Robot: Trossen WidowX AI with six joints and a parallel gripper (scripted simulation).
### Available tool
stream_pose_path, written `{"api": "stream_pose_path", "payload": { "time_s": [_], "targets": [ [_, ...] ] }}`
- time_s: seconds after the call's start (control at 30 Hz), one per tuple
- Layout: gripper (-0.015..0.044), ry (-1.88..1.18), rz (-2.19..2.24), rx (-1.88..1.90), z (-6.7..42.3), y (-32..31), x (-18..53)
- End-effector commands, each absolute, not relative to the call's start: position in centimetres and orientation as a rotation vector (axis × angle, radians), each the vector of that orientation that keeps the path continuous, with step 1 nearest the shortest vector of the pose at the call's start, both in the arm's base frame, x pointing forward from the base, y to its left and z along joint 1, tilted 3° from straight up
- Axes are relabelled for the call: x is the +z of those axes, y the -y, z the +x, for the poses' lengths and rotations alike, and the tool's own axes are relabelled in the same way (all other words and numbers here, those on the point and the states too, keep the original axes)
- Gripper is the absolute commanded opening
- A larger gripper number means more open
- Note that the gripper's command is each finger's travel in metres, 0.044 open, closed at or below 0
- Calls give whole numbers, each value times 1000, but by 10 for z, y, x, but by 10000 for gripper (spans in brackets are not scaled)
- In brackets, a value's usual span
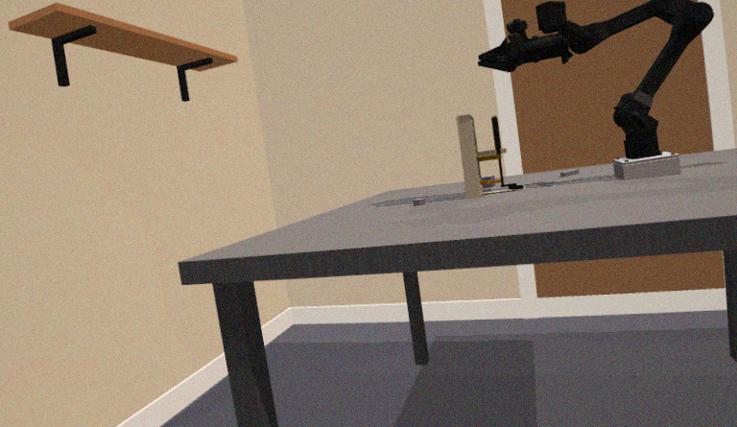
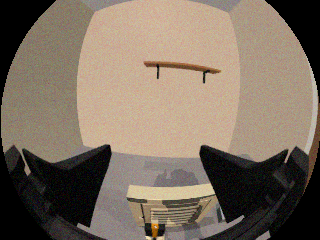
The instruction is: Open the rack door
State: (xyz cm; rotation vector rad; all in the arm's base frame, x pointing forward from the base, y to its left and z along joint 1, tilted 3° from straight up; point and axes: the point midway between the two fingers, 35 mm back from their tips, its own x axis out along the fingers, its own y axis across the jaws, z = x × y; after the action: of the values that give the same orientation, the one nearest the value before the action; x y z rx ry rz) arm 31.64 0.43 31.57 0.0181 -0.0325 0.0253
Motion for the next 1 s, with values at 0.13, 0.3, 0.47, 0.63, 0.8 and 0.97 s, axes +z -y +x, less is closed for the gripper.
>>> {"api": "stream_pose_path", "payload": {
  "time_s": [0.13,0.3,0.47,0.63,0.8,0.97],
  "targets": [
    [282,-42,25,22,326,-4,311],
    [282,-150,34,16,338,-3,303],
    [282,-256,33,15,347,-4,295],
    [282,-362,33,14,355,-4,287],
    [282,-468,34,14,360,-4,278],
    [282,-574,35,14,364,-5,270]
  ]
}}
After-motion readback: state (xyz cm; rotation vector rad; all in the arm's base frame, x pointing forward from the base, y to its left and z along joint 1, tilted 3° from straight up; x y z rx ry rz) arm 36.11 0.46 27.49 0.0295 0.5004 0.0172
